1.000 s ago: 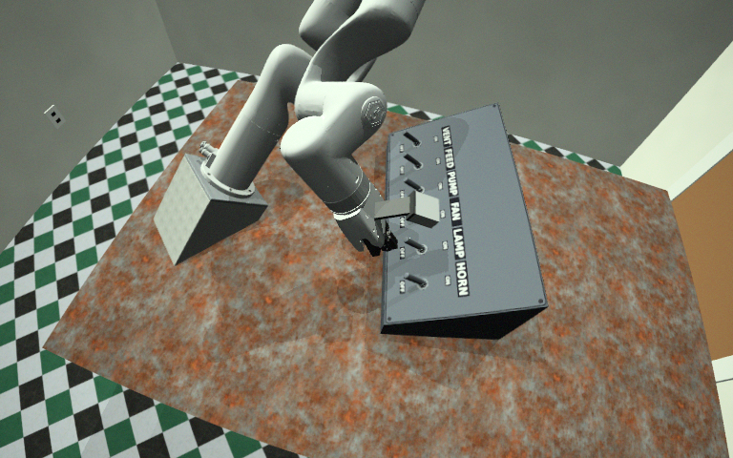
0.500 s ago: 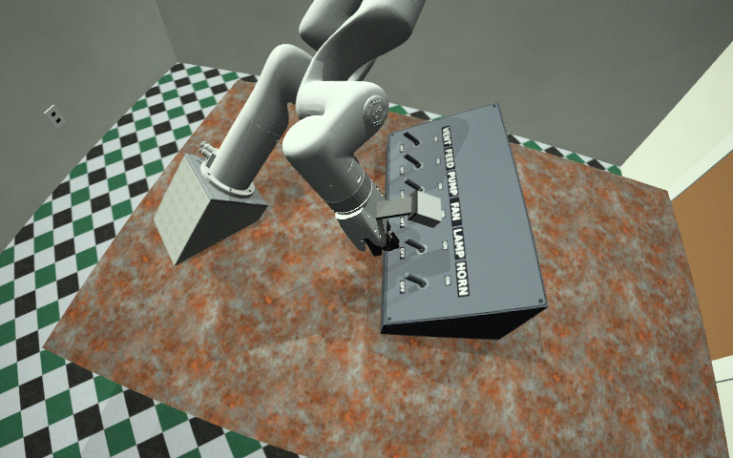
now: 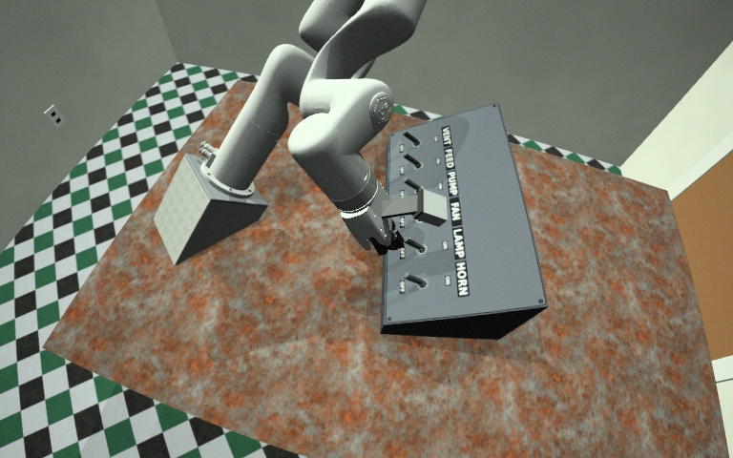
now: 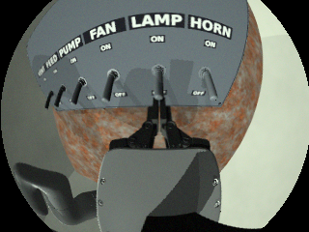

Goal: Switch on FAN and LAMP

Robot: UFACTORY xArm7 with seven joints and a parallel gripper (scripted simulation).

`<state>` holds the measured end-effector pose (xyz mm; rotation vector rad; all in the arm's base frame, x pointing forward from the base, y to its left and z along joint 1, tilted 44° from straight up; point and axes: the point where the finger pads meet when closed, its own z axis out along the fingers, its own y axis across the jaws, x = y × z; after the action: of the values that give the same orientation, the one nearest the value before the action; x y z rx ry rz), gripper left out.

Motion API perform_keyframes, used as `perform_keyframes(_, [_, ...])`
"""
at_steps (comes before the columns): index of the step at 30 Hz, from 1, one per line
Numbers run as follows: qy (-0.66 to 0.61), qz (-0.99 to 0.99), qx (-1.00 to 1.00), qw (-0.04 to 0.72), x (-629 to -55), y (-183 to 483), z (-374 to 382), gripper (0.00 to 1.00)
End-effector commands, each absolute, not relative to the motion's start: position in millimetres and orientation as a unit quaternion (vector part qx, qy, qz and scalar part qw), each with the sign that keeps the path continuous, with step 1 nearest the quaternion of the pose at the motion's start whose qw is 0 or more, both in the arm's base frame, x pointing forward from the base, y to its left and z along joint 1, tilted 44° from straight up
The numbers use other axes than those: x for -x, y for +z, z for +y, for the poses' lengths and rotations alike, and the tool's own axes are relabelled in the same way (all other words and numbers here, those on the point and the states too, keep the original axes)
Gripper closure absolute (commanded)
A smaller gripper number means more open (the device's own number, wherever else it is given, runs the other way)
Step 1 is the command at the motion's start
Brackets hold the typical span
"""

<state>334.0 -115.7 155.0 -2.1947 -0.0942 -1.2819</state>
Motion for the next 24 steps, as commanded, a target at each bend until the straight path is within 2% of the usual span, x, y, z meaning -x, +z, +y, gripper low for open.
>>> perform_keyframes(1, [-0.482, -0.035, 0.825, 0.293, -336, 159, -118, 1.0])
perform_keyframes(24, [-0.482, -0.035, 0.825, 0.293, -346, 173, -122, 1.0])
